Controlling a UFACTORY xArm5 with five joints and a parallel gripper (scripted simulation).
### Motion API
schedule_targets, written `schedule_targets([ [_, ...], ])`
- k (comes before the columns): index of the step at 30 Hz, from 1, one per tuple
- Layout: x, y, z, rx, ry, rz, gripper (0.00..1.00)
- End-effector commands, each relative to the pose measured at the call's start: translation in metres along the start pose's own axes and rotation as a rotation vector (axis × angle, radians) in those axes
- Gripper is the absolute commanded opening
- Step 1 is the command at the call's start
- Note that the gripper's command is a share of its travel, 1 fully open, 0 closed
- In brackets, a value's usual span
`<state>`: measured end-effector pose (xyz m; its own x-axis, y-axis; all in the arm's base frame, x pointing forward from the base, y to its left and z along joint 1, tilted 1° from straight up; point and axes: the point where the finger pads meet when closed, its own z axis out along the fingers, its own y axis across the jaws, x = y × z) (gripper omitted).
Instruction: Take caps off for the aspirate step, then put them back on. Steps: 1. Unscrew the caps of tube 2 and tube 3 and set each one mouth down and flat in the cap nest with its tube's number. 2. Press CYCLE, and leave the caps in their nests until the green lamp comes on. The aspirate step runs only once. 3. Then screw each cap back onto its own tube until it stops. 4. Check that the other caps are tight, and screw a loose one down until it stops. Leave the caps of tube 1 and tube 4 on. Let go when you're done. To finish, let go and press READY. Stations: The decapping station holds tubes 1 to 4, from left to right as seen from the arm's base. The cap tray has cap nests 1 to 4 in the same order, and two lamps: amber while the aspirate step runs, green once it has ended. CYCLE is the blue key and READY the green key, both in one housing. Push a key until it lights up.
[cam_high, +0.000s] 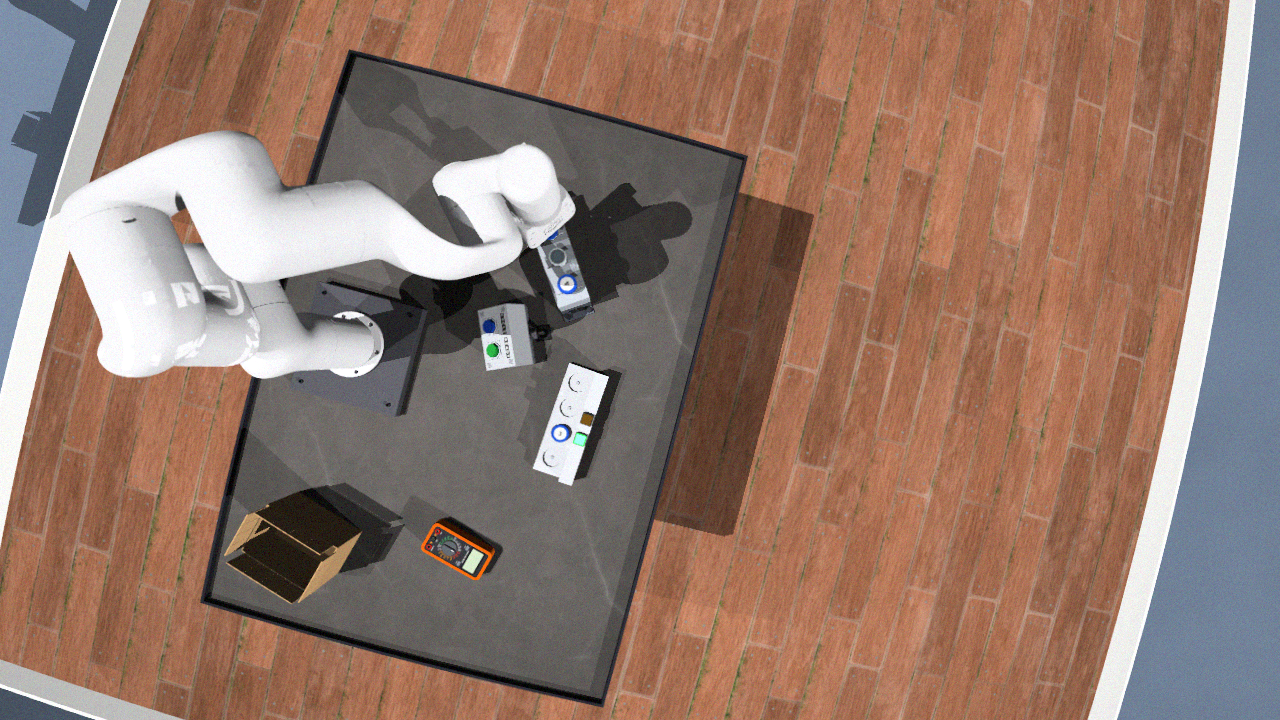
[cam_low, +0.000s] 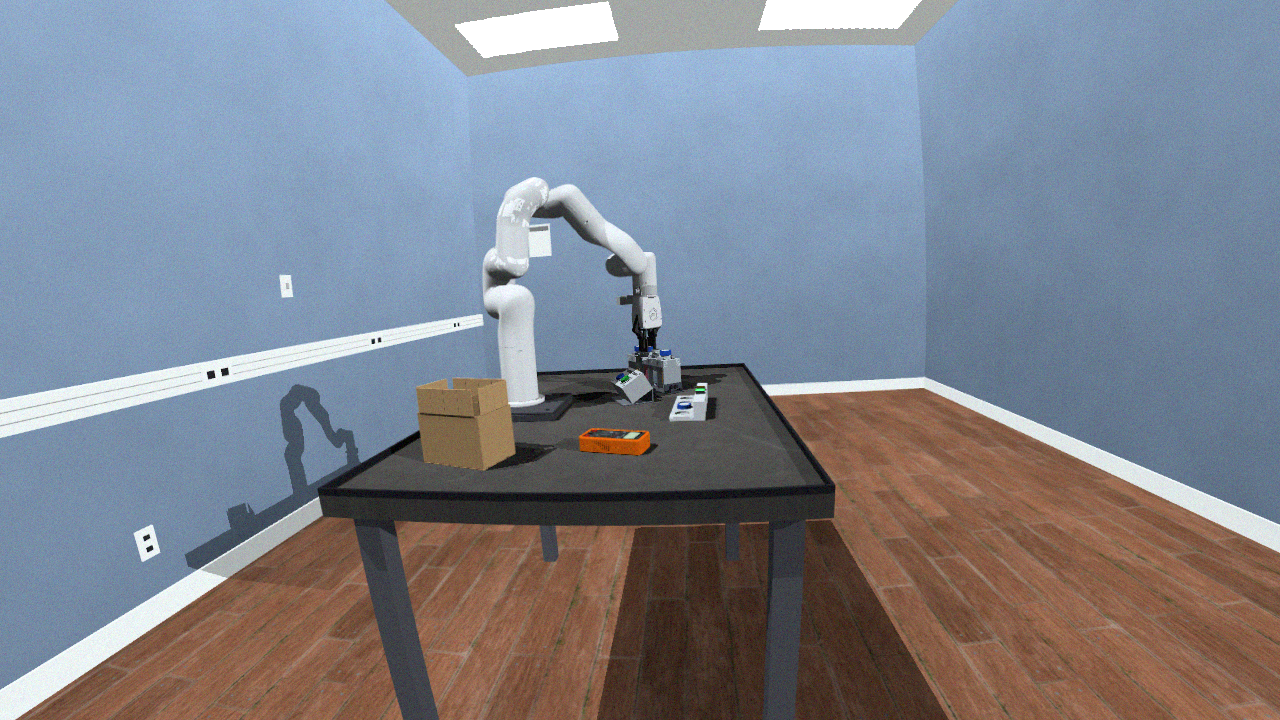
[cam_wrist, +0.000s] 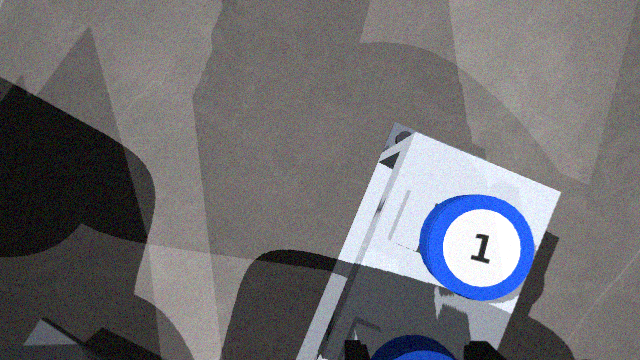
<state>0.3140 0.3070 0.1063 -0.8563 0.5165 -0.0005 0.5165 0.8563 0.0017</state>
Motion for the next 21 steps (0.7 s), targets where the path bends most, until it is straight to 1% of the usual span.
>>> schedule_targets([
  [1, -0.0002, 0.0010, -0.0012, 0.000, -0.013, 0.000, 0.00],
  [5, -0.0002, 0.0010, -0.0012, 0.000, -0.013, 0.000, 0.00],
  [20, -0.0003, 0.0010, -0.0004, -0.003, -0.013, 0.500, 0.00],
  [21, -0.0003, 0.0010, -0.0004, -0.003, -0.013, 0.500, 0.00],
])
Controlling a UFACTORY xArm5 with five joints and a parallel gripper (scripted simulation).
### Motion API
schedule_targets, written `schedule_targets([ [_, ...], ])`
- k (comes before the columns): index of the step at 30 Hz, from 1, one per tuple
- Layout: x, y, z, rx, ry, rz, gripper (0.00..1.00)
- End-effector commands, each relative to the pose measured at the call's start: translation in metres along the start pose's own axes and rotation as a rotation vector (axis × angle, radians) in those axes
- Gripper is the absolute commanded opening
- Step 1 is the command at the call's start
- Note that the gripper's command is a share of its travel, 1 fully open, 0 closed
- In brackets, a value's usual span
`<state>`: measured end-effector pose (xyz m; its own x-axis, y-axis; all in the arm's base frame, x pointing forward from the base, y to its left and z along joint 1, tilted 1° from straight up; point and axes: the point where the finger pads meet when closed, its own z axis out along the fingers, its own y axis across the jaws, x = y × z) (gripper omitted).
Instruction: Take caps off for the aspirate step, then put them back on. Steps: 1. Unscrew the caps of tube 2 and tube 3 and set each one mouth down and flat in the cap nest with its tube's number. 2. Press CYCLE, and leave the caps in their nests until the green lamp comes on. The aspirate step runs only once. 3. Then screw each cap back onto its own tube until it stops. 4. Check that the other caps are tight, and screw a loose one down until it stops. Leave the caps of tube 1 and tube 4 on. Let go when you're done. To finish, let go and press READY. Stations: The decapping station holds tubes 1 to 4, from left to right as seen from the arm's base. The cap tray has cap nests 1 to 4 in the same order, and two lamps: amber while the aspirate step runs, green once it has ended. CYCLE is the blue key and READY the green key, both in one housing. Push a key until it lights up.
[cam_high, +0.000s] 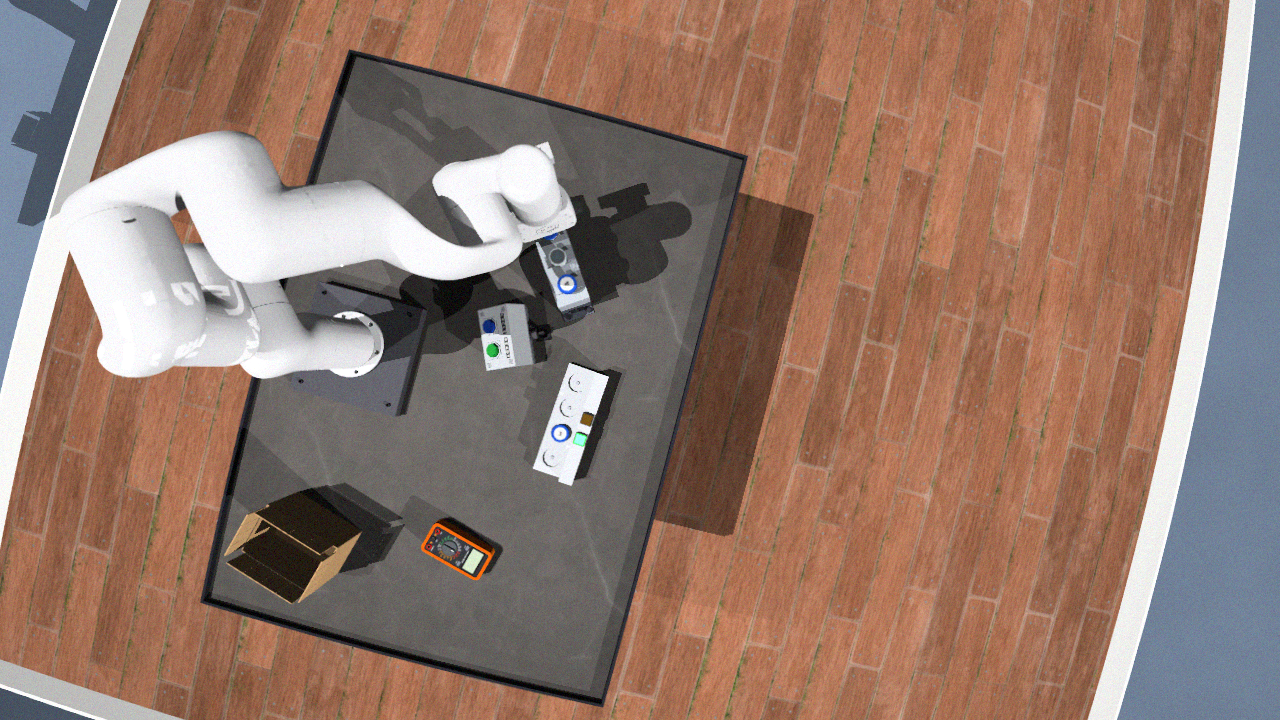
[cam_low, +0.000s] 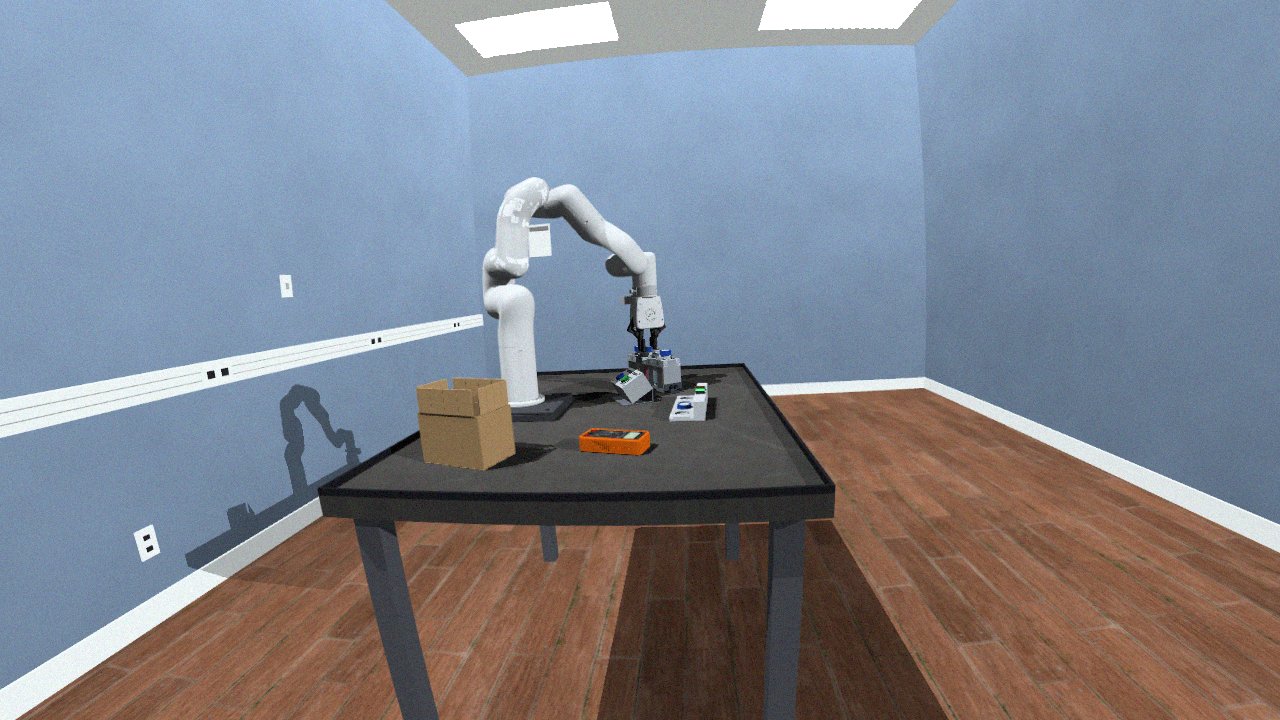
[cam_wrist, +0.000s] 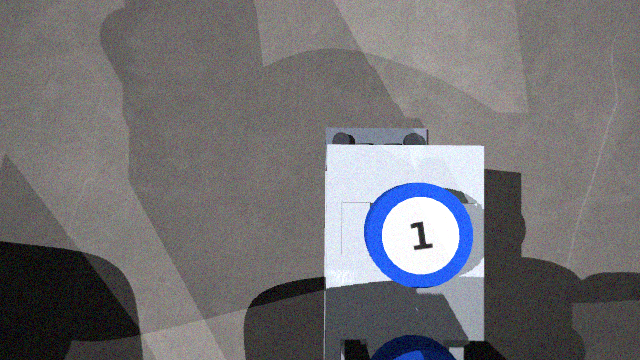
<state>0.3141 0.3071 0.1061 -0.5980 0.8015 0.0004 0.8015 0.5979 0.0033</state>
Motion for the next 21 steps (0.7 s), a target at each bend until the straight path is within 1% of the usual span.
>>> schedule_targets([
  [1, 0.0002, 0.0009, -0.0005, -0.004, -0.012, 0.113, 0.00],
  [9, 0.0001, 0.0009, -0.0001, -0.006, -0.012, 0.379, 0.00],
  [15, 0.0001, 0.0009, -0.0001, -0.006, -0.012, 0.398, 0.00],
  [16, 0.0001, 0.0009, -0.0001, -0.006, -0.012, 0.398, 0.46],
  [21, 0.0001, 0.0009, -0.0001, -0.006, -0.012, 0.398, 0.46],
])
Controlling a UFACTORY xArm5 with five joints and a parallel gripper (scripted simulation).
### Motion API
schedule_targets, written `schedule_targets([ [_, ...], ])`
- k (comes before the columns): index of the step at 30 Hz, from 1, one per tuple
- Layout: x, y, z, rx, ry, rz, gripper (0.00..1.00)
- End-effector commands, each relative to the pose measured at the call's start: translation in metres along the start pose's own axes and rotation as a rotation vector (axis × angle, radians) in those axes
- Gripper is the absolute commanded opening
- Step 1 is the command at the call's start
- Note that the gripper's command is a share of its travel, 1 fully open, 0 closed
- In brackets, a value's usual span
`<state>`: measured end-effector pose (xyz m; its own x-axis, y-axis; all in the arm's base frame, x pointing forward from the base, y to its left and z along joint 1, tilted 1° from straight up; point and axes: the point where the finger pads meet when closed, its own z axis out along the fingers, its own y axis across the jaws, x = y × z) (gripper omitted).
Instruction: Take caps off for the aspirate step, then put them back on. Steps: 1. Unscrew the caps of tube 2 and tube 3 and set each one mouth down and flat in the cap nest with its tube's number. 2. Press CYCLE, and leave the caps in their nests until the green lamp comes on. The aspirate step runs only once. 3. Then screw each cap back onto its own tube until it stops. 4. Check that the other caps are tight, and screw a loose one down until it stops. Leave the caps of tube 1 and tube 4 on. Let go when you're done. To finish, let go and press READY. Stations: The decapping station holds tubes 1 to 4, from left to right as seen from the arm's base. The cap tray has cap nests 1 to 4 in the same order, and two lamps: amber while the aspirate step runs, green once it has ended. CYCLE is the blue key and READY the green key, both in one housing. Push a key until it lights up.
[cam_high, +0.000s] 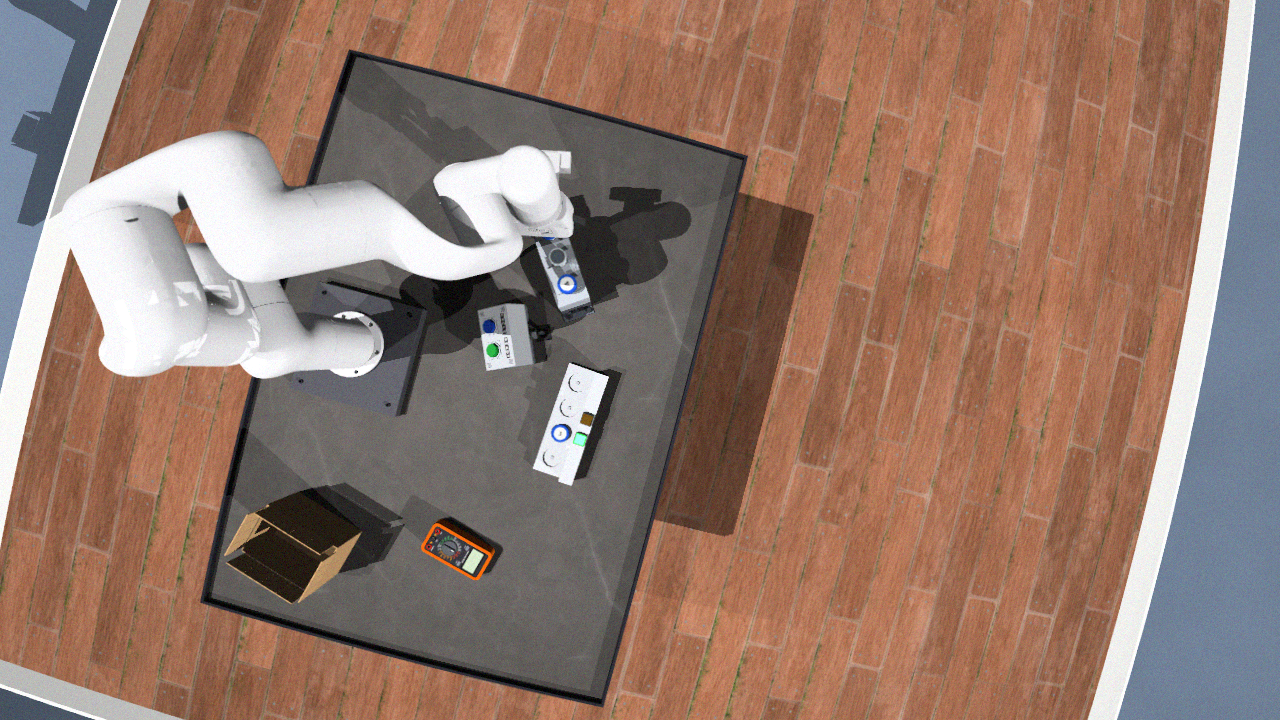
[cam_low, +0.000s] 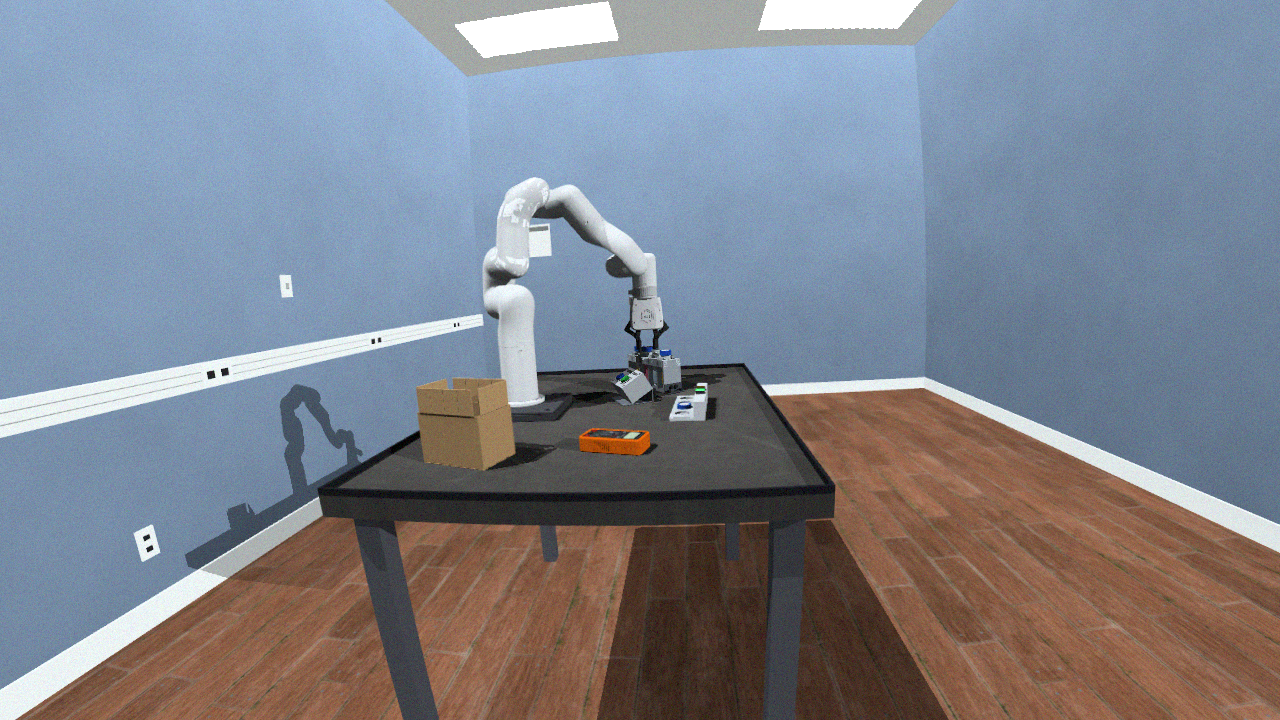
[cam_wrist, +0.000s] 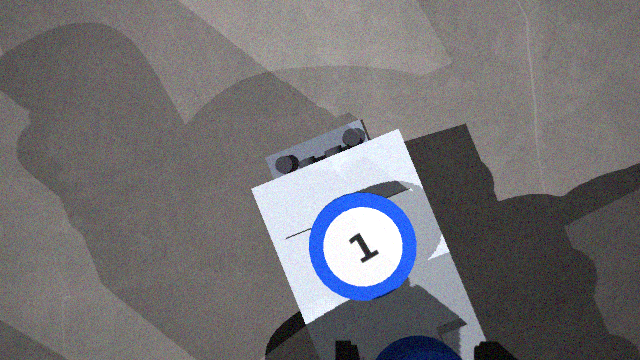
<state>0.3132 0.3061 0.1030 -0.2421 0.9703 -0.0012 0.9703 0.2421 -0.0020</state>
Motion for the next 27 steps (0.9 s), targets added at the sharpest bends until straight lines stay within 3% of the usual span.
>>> schedule_targets([
  [1, 0.0012, 0.0019, -0.0032, -0.013, -0.008, 0.002, 0.46],
  [7, 0.0012, 0.0019, -0.0032, -0.013, -0.008, 0.002, 0.46],
  [27, 0.0012, 0.0019, -0.0042, -0.010, -0.012, -0.718, 0.46],
])
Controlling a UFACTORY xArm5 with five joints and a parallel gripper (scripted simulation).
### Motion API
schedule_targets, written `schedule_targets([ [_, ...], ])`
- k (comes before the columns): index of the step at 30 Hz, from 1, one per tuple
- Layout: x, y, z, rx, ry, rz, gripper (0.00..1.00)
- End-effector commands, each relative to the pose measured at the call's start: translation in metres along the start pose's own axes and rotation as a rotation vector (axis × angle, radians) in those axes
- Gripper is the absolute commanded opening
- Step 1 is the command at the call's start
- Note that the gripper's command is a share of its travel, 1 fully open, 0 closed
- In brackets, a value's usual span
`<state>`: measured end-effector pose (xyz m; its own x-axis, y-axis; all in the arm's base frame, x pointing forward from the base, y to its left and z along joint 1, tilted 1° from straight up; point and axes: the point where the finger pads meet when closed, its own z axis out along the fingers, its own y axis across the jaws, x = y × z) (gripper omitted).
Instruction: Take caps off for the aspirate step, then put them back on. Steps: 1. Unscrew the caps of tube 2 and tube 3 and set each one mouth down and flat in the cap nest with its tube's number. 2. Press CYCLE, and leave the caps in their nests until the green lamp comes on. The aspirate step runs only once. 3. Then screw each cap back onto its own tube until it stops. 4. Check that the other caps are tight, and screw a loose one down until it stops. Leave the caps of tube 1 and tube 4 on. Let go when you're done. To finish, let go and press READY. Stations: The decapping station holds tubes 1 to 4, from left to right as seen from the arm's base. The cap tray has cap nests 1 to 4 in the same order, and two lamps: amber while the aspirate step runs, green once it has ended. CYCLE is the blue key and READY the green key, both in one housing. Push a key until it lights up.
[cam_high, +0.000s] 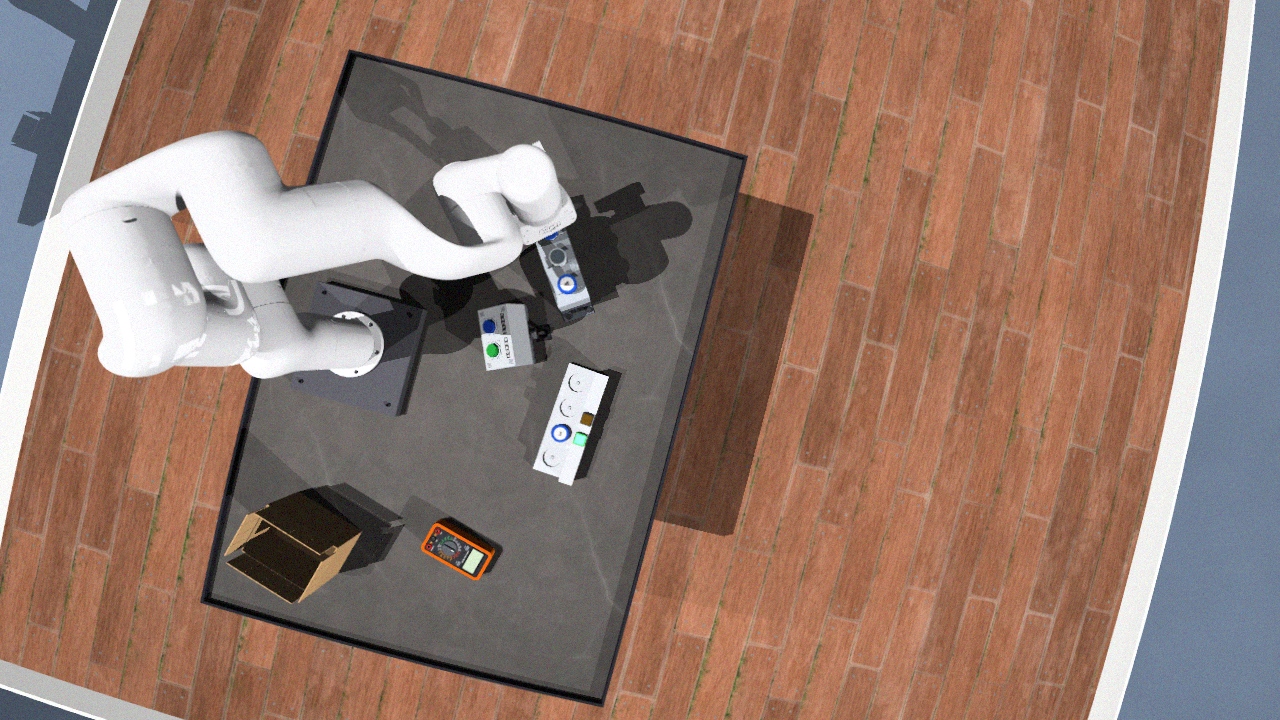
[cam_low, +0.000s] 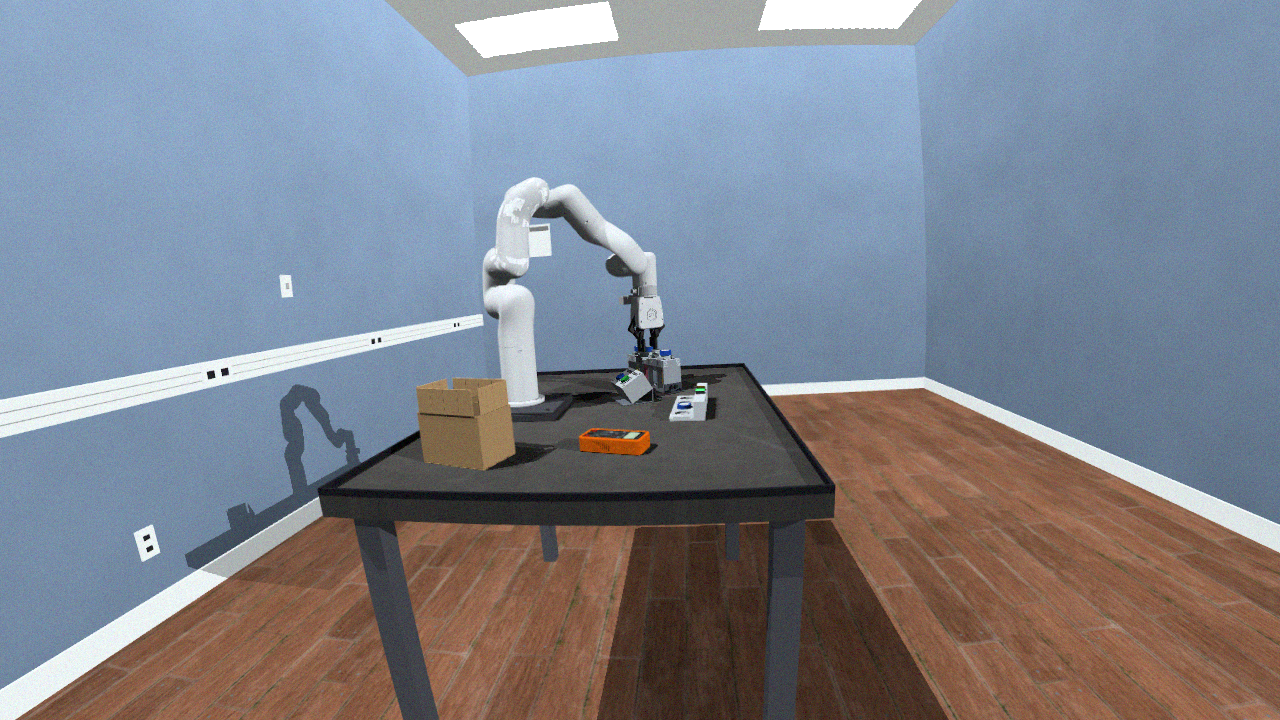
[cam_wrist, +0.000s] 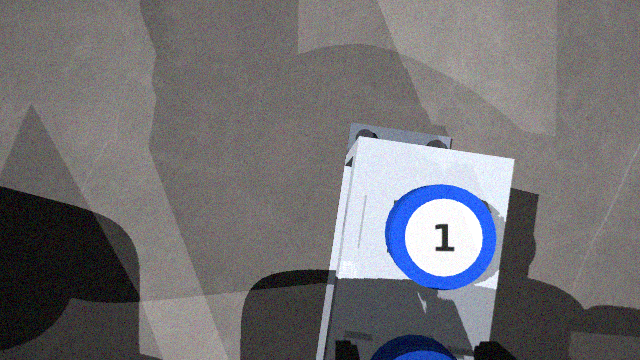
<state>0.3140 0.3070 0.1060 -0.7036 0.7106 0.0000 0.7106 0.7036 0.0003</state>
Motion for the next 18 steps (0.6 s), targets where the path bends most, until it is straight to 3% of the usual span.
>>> schedule_targets([
  [1, 0.0000, 0.0011, -0.0012, -0.003, -0.013, -0.222, 0.46],
  [13, 0.0000, 0.0011, -0.0012, 0.000, -0.014, -0.622, 0.46],
  [18, 0.0000, 0.0011, -0.0012, 0.000, -0.014, -0.641, 0.46],
])
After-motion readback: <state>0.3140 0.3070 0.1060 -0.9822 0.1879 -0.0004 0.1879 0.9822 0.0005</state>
